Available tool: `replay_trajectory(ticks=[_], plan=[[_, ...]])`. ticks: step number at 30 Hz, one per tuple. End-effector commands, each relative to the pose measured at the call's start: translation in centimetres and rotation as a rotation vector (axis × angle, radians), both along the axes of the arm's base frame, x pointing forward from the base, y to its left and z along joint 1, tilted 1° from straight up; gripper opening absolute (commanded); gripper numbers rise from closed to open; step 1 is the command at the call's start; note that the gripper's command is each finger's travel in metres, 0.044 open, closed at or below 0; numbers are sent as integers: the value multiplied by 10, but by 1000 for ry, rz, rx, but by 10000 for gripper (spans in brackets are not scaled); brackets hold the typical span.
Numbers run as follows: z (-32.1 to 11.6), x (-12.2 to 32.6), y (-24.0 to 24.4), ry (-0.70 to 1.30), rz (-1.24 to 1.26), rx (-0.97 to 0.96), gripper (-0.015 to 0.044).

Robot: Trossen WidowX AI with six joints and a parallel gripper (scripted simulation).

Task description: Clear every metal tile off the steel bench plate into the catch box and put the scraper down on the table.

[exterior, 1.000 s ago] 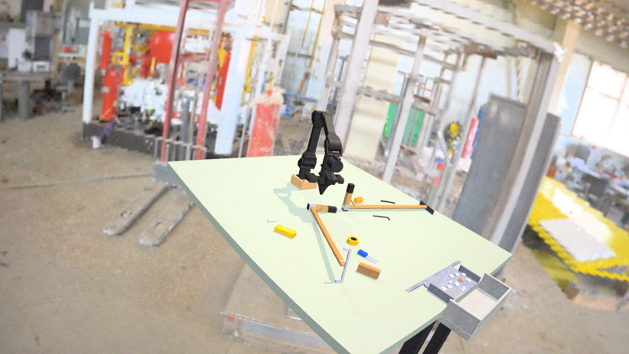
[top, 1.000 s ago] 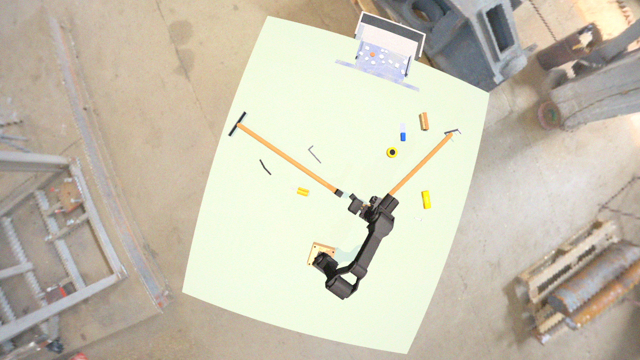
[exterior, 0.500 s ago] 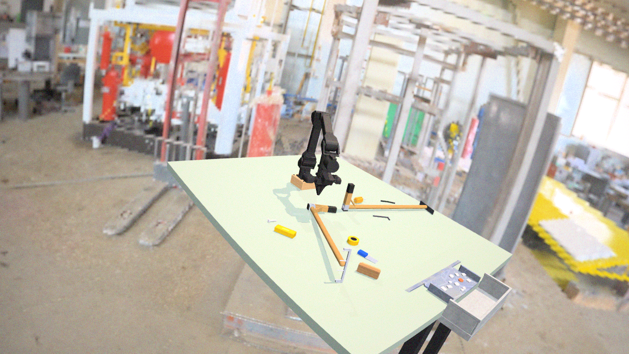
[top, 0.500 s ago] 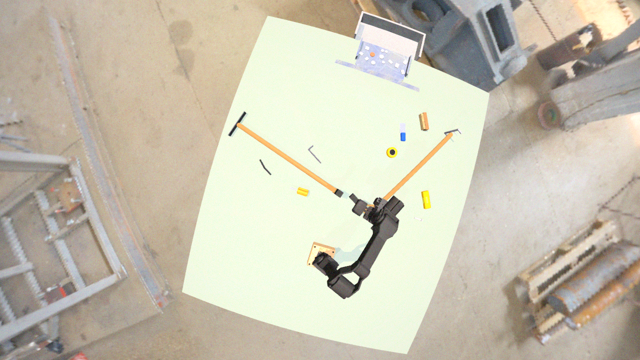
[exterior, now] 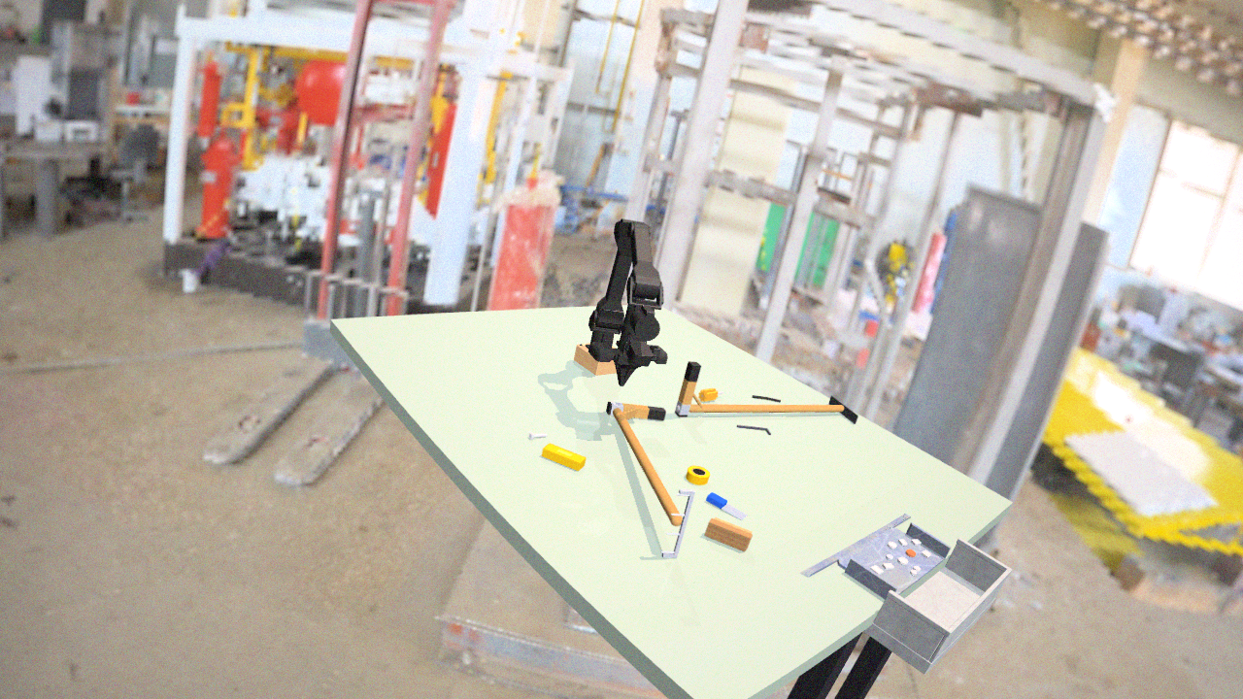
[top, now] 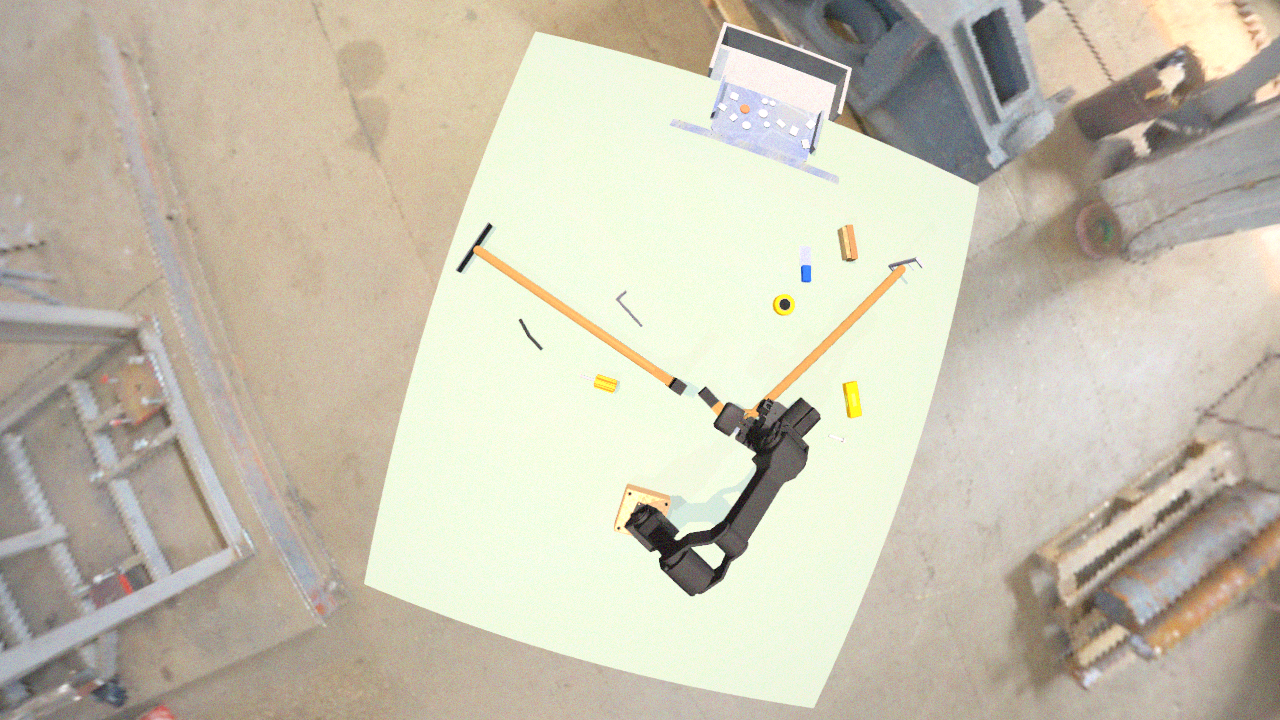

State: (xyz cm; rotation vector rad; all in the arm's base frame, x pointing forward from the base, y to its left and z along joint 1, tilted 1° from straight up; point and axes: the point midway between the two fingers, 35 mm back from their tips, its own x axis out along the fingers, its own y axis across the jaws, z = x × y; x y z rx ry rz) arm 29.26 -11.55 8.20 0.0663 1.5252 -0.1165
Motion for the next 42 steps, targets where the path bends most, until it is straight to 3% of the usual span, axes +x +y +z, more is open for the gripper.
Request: replay_trajectory(ticks=[1,42], plan=[[0,1,-4,-1,3,6,0],[1,-6,-68,0,3,-1,0]])
